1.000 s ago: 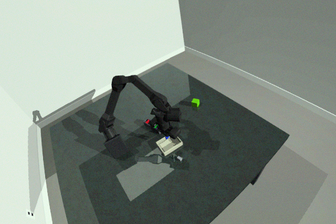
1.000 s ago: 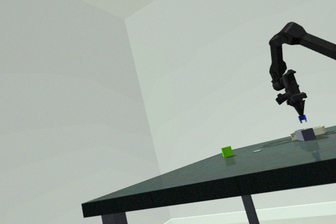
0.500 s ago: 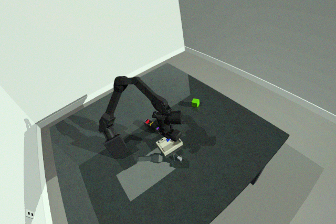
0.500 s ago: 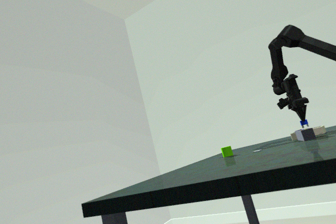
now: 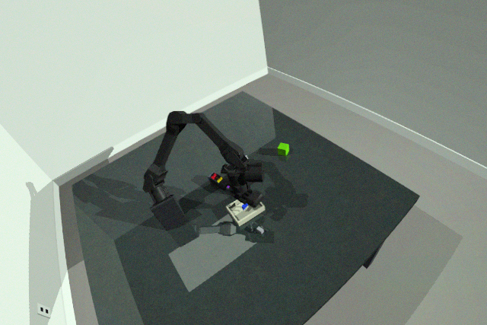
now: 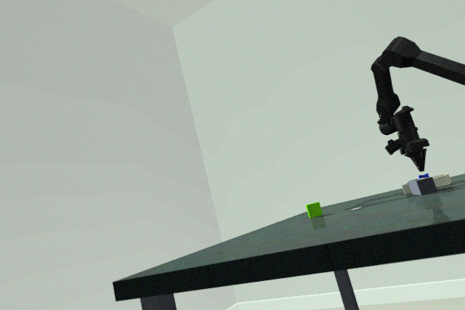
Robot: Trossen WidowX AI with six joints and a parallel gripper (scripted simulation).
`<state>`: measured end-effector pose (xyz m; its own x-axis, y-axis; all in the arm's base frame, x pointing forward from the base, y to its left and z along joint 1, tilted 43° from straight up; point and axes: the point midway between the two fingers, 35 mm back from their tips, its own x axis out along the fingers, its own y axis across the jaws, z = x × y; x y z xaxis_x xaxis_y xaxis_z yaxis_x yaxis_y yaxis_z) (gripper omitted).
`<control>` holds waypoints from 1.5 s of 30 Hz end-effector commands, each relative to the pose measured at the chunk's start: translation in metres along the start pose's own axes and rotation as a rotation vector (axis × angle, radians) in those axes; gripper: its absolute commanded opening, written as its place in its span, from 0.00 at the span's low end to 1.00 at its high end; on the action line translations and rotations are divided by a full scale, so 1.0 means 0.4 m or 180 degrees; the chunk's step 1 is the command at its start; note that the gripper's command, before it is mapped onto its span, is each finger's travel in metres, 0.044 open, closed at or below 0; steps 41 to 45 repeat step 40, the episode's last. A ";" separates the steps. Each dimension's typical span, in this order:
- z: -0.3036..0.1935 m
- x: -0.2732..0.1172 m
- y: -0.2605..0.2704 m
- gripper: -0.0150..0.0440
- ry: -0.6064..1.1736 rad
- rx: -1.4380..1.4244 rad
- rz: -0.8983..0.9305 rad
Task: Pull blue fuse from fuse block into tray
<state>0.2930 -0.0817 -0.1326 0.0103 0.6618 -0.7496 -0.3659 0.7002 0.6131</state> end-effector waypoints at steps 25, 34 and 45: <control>0.000 -0.094 0.002 0.81 -0.0024 0.0031 0.0018; 0.000 -0.094 0.002 0.81 -0.0024 0.0031 0.0018; 0.000 -0.094 0.002 0.81 -0.0024 0.0031 0.0018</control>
